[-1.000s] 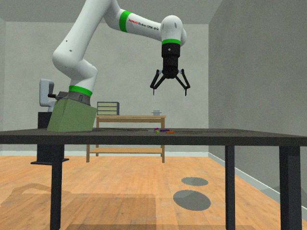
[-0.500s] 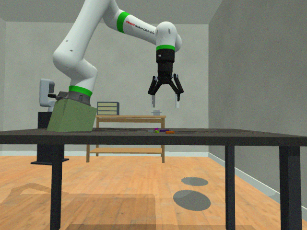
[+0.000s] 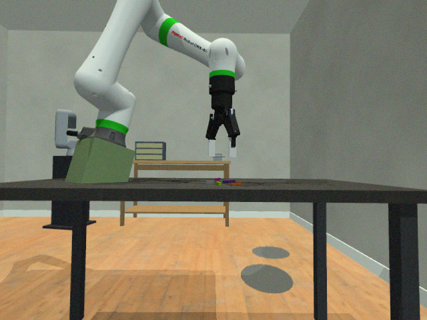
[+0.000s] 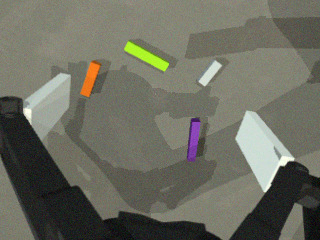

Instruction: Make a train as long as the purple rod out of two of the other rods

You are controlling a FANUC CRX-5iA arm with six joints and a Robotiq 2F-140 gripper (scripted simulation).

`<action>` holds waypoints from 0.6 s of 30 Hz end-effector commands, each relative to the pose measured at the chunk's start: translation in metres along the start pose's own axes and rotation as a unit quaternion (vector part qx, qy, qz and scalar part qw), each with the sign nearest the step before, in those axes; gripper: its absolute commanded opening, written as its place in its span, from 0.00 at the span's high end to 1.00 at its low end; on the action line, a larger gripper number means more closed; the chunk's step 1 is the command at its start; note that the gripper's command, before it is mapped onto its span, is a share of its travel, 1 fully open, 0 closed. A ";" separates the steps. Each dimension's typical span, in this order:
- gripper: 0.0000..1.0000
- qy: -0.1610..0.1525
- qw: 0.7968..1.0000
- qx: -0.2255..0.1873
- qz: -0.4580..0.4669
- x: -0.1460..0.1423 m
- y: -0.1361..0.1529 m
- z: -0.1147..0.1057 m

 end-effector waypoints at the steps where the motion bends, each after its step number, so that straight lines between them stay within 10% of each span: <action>1: 0.00 -0.011 0.996 0.004 0.083 0.004 -0.010 0.009; 18: 0.00 -0.022 0.970 0.003 0.243 0.013 -0.033 0.028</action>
Point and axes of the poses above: the point where the finger pads meet when closed, its own z axis out along the fingers, its own x axis across the jaws, y = z × x, the point moved 4 cm from there along -z, back along the fingers, and after that the axes turned 3 degrees about z, right-handed, at the moved point
